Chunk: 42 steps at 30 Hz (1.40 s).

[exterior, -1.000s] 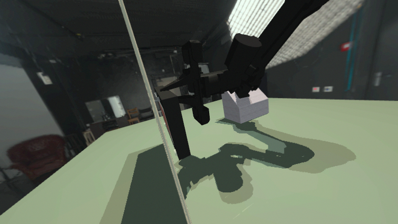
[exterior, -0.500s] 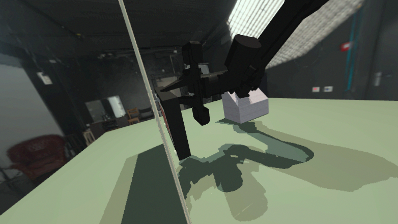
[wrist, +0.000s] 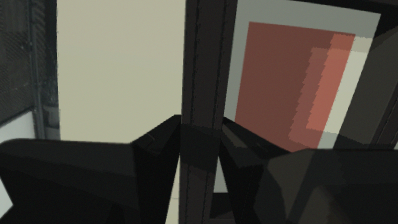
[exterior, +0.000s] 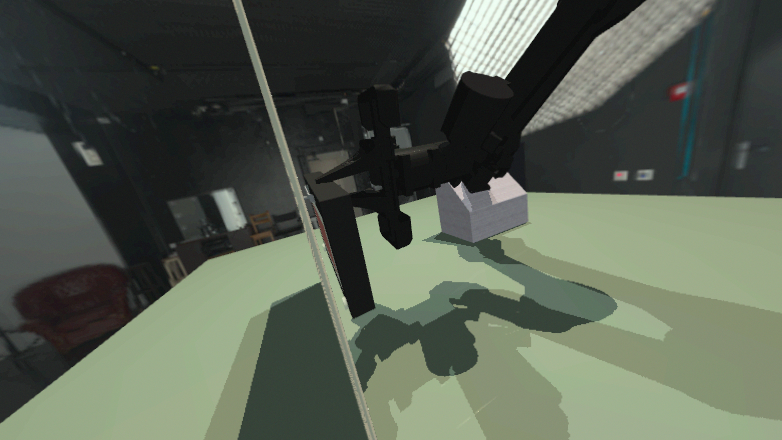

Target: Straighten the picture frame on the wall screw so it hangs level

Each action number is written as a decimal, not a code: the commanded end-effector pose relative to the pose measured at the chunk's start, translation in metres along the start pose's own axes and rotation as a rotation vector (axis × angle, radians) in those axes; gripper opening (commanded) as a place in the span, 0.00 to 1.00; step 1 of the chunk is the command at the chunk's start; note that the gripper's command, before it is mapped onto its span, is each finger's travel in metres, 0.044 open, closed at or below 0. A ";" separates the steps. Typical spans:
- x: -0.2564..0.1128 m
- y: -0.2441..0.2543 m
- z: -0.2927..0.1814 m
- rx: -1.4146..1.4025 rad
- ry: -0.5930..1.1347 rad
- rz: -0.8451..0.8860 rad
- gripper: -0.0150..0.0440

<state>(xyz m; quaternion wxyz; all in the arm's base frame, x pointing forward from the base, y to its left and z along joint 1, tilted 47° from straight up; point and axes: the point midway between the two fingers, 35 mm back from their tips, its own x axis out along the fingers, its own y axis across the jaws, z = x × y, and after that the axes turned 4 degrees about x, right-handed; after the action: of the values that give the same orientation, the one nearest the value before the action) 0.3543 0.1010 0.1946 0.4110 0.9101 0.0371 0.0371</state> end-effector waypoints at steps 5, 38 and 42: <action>0.000 0.000 0.000 0.000 0.001 -0.001 0.25; 0.000 -0.001 0.000 0.141 0.000 0.000 0.25; 0.000 -0.001 0.001 0.162 0.000 0.000 0.25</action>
<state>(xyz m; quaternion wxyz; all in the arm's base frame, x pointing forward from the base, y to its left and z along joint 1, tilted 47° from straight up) 0.3544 0.1012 0.1933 0.3435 0.9377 0.0399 0.0337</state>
